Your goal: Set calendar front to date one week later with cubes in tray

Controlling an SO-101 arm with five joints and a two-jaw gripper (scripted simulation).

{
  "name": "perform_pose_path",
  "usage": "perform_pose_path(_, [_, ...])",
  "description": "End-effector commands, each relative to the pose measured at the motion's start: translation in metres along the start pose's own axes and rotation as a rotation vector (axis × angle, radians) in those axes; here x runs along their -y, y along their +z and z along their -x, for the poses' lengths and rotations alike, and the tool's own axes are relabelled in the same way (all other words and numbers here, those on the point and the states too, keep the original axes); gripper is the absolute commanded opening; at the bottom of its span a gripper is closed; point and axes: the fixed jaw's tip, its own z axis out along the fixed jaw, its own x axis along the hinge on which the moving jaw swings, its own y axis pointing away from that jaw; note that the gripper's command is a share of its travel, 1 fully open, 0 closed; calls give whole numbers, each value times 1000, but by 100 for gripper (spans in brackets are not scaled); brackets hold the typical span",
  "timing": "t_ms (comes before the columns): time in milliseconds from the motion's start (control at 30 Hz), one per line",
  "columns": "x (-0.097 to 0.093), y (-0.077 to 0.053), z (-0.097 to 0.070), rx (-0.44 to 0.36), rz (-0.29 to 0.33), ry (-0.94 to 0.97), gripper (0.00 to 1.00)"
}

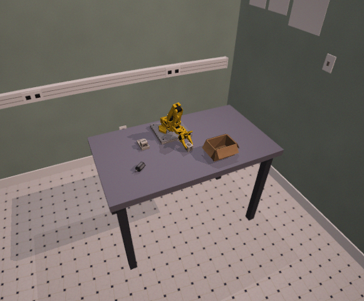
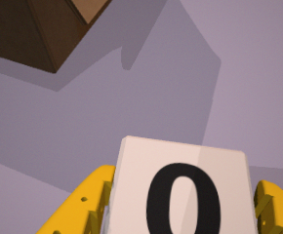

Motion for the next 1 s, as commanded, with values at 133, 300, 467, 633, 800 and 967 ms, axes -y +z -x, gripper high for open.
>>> perform_pose_path(133, [1, 1, 0, 6, -6, -7, 33])
perform_pose_path(300, [1, 1, 0, 6, -6, -7, 35])
perform_pose_path(467, [1, 1, 0, 6, -6, -7, 36])
perform_pose_path(633, [1, 1, 0, 6, -6, -4, 36])
perform_pose_path(800, [1, -2, 1, 8, -3, 94, 36])
perform_pose_path(967, [0, -9, 3, 12, 5, 354, 36])
